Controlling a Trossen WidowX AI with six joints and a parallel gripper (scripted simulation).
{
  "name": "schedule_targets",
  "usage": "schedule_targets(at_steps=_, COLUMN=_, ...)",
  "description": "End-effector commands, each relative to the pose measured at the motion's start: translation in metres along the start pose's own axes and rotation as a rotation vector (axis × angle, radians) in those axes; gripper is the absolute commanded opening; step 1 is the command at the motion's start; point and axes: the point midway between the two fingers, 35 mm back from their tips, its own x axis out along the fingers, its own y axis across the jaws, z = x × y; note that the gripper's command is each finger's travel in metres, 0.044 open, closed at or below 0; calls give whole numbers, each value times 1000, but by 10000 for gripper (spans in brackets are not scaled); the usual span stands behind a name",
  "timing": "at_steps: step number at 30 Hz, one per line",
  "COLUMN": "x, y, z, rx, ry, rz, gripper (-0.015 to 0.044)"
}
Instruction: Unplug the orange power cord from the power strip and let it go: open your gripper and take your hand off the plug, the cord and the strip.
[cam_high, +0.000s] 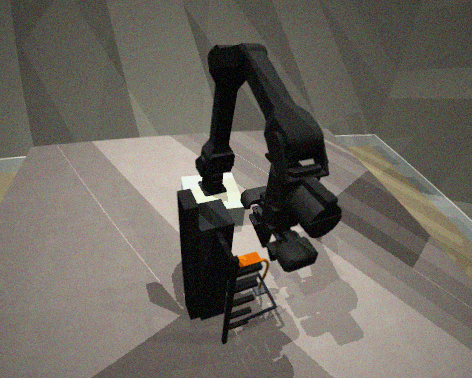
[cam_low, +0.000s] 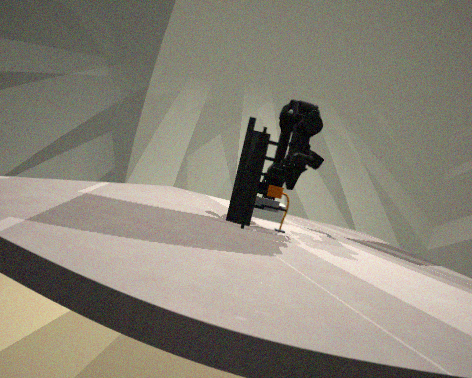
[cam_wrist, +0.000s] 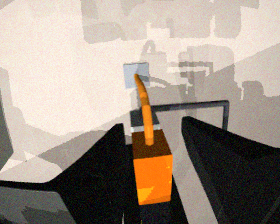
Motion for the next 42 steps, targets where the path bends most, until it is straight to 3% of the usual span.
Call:
schedule_targets(at_steps=1, x=-1, y=0, z=-9, rx=-3, ry=7, rz=0, gripper=160)
schedule_targets(at_steps=36, x=11, y=1, z=-34, rx=-3, ry=10, rz=1, gripper=160)
schedule_targets(at_steps=40, x=9, y=0, z=-33, rx=3, ry=4, rz=-3, gripper=55)
schedule_targets(at_steps=42, x=9, y=0, z=-33, rx=3, ry=4, rz=-3, gripper=42)
